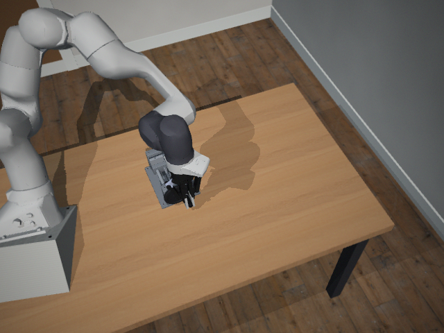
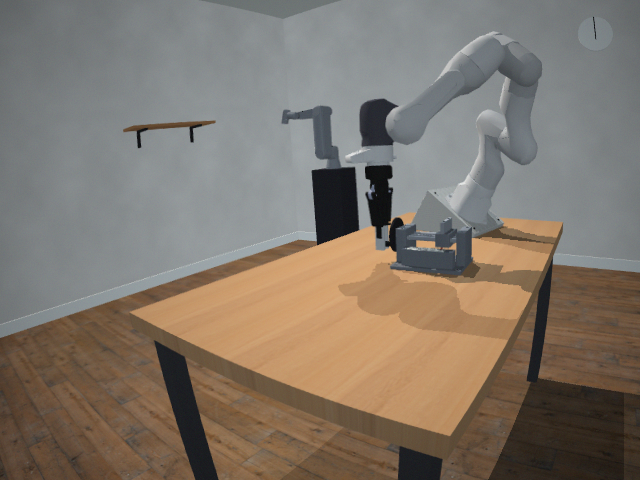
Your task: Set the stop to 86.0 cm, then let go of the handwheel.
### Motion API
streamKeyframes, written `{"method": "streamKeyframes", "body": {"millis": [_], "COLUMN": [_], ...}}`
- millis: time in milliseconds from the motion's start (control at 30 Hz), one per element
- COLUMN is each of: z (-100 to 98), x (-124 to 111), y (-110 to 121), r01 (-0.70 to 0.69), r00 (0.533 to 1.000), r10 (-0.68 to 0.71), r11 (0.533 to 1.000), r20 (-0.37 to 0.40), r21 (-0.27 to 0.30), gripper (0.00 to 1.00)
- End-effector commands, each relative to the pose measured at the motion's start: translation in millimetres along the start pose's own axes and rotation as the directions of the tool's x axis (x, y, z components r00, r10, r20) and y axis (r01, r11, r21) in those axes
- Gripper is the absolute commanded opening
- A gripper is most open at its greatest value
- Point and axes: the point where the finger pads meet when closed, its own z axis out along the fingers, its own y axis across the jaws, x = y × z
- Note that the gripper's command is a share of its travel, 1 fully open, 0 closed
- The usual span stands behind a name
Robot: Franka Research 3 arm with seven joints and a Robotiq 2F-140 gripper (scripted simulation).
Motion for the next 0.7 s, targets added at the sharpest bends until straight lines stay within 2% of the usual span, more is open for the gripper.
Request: {"method": "streamKeyframes", "body": {"millis": [0, 300, 667], "z": [9.3, 15.0, 10.6], "x": [0, 0, 0], "y": [9, 26, 45], "r01": [0.012, 0.012, 0.012], "r00": [1.0, 1.0, 1.0], "r10": [-0.012, -0.012, -0.012], "r11": [1.0, 1.0, 1.0], "r20": [0.002, 0.002, 0.002], "r21": [-0.003, -0.003, -0.003], "gripper": [0.04, 0.04, 0.04]}}
